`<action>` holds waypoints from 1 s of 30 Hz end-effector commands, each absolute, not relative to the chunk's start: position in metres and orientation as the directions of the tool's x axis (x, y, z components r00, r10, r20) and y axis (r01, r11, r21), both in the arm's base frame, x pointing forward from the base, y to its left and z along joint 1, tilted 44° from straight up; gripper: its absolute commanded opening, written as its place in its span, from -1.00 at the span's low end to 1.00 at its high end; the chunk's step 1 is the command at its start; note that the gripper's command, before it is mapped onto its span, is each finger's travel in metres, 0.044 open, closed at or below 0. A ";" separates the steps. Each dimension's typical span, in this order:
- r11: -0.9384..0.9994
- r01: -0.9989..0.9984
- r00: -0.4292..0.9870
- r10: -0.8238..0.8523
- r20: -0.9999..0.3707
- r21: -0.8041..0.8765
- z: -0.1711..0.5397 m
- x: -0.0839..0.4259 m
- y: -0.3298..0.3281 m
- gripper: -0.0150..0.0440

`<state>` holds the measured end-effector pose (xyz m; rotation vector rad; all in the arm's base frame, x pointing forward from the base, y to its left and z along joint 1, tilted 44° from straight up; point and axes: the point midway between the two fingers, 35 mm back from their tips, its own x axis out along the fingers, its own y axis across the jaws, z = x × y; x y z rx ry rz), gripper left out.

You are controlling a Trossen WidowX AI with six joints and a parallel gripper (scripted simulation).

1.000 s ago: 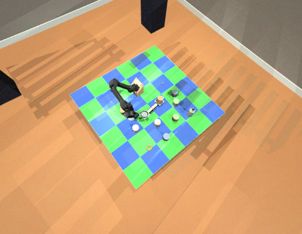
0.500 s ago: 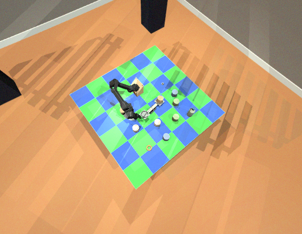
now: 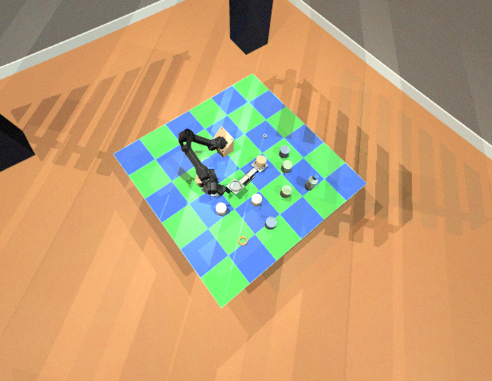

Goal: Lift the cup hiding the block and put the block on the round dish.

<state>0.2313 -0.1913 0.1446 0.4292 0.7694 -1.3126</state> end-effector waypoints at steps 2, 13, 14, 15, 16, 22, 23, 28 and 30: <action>0.228 0.964 0.064 -0.697 -0.714 -0.136 0.145 0.231 -0.191 0.31; 0.294 0.947 0.110 -0.674 -0.730 -0.128 0.151 0.241 -0.183 1.00; 0.288 0.949 0.106 -0.675 -0.730 -0.129 0.154 0.241 -0.180 1.00; 0.283 0.950 0.102 -0.676 -0.730 -0.130 0.156 0.240 -0.177 1.00; 0.278 0.952 0.097 -0.676 -0.730 -0.131 0.159 0.239 -0.175 1.00; 0.232 0.963 0.062 -0.692 -0.720 -0.140 0.184 0.227 -0.151 1.00; 0.232 0.963 0.062 -0.692 -0.720 -0.140 0.184 0.227 -0.151 1.00; 0.234 0.962 0.064 -0.691 -0.720 -0.139 0.189 0.227 -0.145 1.00; 0.241 0.961 0.069 -0.689 -0.722 -0.137 0.204 0.225 -0.131 1.00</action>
